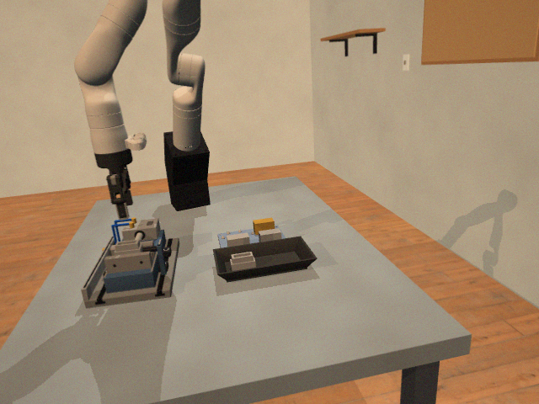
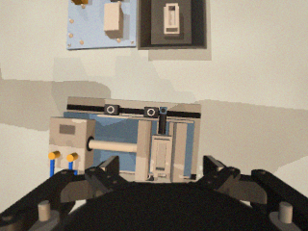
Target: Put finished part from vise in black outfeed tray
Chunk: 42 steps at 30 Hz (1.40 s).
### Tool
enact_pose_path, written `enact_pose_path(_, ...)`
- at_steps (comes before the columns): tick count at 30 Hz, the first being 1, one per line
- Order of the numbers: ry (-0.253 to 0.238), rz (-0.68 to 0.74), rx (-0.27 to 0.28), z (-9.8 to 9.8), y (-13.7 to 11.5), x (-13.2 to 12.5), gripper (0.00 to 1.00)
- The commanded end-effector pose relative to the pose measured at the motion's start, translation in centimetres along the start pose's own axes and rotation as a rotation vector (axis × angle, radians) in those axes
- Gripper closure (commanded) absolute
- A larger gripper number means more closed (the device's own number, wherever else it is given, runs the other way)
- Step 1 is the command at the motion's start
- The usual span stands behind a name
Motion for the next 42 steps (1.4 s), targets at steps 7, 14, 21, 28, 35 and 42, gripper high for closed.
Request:
enact_pose_path(7,0.007,0.021,-0.008,-0.19,0.35,-0.08,0.0)
enact_pose_path(14,0.013,0.044,-0.017,-0.31,0.69,-0.2,0.0)
enact_pose_path(21,0.016,0.056,-0.021,-0.38,0.86,-0.26,0.0)
enact_pose_path(28,0.019,0.068,-0.025,-0.45,1.04,-0.32,0.0)
enact_pose_path(35,0.021,0.075,-0.028,-0.49,1.14,-0.36,0.0)
enact_pose_path(42,0.022,0.079,-0.029,-0.51,1.2,-0.38,0.0)
Point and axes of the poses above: the point where the finger pads meet when closed, its own z axis out along the fingers, its own x axis across the jaws, y = z × x, the point moved 2 cm from there along -z, back along the fingers, and after that the axes turned 9 degrees about -z, right-handed, at the moved point
